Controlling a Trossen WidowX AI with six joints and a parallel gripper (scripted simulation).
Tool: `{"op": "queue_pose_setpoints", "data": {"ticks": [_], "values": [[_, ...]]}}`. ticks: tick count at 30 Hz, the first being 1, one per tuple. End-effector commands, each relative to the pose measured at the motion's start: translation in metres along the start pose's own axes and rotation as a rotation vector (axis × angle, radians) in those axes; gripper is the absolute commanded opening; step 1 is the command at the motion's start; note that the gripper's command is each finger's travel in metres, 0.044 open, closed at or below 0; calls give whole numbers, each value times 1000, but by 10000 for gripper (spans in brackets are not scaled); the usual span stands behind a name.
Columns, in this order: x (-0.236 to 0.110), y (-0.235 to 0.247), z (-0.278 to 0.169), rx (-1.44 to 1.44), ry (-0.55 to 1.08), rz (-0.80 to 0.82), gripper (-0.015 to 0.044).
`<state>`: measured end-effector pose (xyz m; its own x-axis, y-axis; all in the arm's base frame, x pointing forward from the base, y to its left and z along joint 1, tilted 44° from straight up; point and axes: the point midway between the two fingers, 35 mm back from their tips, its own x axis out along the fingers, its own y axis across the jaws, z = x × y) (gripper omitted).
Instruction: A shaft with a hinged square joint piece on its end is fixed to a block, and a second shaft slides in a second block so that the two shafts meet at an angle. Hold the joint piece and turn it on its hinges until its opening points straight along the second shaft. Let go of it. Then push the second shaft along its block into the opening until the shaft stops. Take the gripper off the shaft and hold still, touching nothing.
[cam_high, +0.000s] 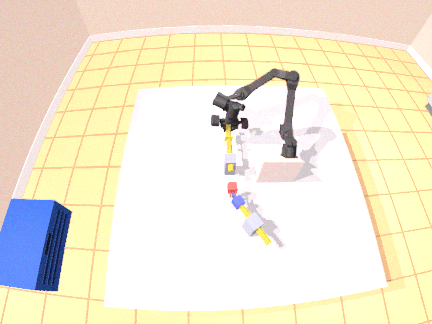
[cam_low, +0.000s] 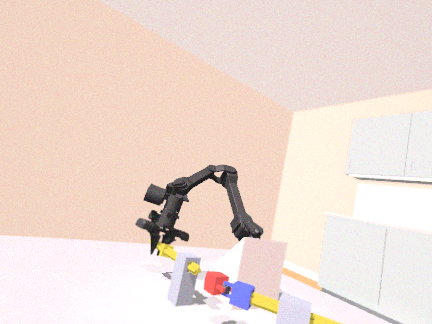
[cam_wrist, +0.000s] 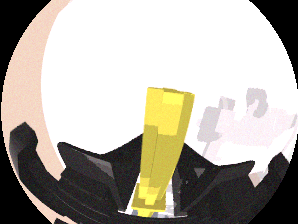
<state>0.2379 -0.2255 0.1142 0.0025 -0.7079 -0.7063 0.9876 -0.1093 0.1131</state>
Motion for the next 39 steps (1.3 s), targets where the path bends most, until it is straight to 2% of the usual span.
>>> {"op": "queue_pose_setpoints", "data": {"ticks": [1, 29, 36, 37, 39], "values": [[0, 0, 0, 0, 0, 0, 67], [1, -1, 3, -4, 3, -157, 67], [0, 0, 4, -1, -1, -134, 20], [0, 0, 4, -1, -1, -134, 0], [0, 0, 4, -1, -1, -134, 0]]}}
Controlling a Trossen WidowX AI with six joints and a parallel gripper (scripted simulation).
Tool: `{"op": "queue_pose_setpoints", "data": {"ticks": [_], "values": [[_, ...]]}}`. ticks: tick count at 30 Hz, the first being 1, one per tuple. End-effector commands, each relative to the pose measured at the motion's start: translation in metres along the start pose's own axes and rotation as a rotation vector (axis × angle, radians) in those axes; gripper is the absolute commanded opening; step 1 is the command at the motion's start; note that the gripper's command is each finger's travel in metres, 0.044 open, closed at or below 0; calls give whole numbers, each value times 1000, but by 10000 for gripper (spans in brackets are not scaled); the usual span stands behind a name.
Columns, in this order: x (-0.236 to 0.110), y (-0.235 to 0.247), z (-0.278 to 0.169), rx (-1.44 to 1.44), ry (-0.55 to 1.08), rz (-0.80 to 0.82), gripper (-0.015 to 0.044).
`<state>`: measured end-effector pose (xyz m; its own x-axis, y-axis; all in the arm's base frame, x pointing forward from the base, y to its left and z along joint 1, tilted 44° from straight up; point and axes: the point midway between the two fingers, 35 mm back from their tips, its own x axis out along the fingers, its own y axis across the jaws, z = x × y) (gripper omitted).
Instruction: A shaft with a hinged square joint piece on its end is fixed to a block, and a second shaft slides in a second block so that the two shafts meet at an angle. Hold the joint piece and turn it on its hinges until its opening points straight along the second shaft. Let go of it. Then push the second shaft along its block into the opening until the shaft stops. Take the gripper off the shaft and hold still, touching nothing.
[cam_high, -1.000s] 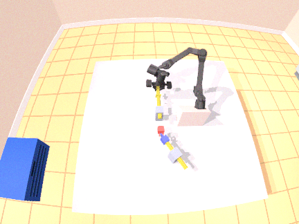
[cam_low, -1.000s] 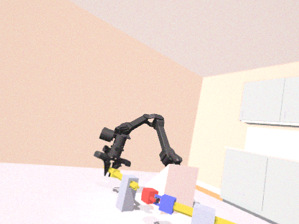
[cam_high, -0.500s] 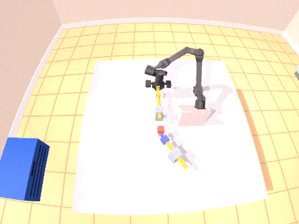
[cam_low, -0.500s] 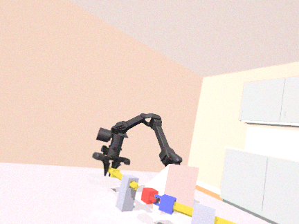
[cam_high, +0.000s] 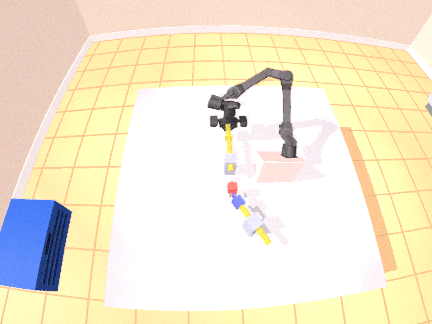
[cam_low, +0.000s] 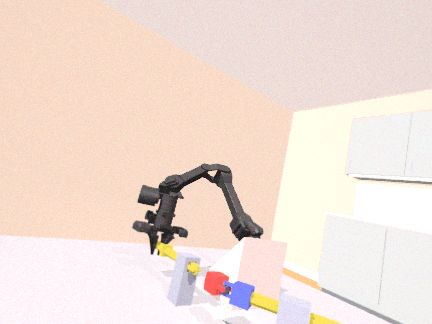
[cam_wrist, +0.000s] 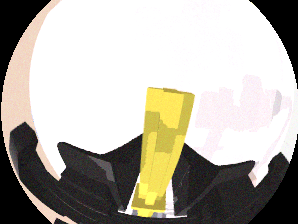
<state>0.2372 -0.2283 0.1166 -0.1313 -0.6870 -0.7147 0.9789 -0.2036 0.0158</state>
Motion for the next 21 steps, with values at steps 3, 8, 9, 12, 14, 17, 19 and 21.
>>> {"op": "queue_pose_setpoints", "data": {"ticks": [3, 8, 9, 12, 14, 17, 19, 21], "values": [[0, 0, -1, -1, 0, -1, 0], [0, 0, -8, -2, 3, -10, 0], [0, 0, -9, -2, 3, -12, 0], [0, 0, -14, -3, 4, -16, 0], [1, 0, -17, -3, 5, -18, 0], [1, 0, -22, -3, 5, -20, 0], [1, 0, -25, -3, 5, -21, 0], [1, 0, -28, -3, 6, -22, 0]]}}
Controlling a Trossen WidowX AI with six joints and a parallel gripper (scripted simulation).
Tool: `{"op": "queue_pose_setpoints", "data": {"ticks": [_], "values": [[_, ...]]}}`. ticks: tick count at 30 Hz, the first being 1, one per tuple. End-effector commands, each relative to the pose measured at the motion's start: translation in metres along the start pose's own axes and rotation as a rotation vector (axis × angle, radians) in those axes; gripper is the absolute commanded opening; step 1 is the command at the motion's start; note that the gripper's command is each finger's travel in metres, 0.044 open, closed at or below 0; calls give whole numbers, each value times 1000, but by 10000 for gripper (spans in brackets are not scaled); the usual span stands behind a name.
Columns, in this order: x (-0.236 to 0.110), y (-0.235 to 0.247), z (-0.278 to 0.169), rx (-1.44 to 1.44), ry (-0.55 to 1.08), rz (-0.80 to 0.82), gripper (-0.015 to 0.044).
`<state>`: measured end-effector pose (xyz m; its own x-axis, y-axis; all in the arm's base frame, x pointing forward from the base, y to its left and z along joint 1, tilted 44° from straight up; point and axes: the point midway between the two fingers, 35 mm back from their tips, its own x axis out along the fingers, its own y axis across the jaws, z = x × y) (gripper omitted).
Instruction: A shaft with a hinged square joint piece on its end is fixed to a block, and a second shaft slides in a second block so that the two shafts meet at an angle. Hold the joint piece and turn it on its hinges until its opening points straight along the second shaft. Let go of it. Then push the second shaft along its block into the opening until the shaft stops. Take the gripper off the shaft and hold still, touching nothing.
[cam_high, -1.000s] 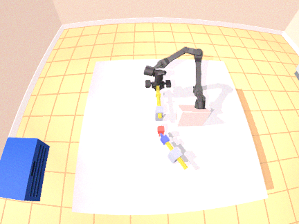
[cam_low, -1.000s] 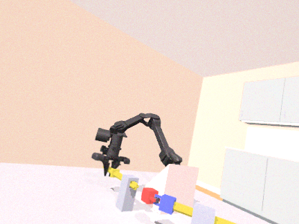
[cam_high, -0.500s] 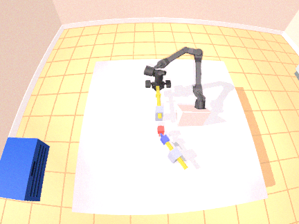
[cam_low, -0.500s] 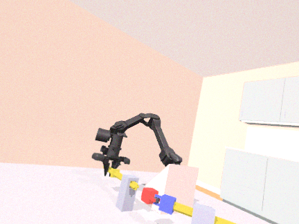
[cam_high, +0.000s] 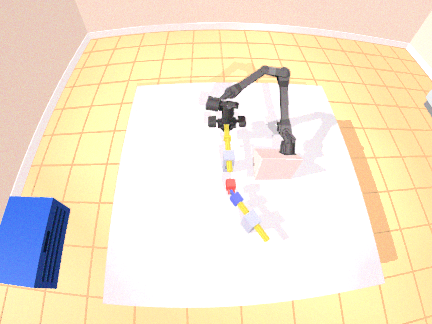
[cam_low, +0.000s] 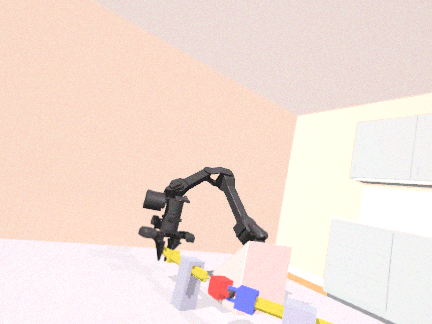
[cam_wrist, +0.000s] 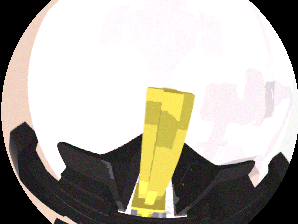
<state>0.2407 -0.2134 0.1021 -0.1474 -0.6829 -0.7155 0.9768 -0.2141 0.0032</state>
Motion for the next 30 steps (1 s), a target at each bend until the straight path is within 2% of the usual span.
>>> {"op": "queue_pose_setpoints", "data": {"ticks": [1, 30], "values": [[1, 0, -9, -2, 5, -5, 0], [1, 0, -54, -3, 7, -7, 0]]}}
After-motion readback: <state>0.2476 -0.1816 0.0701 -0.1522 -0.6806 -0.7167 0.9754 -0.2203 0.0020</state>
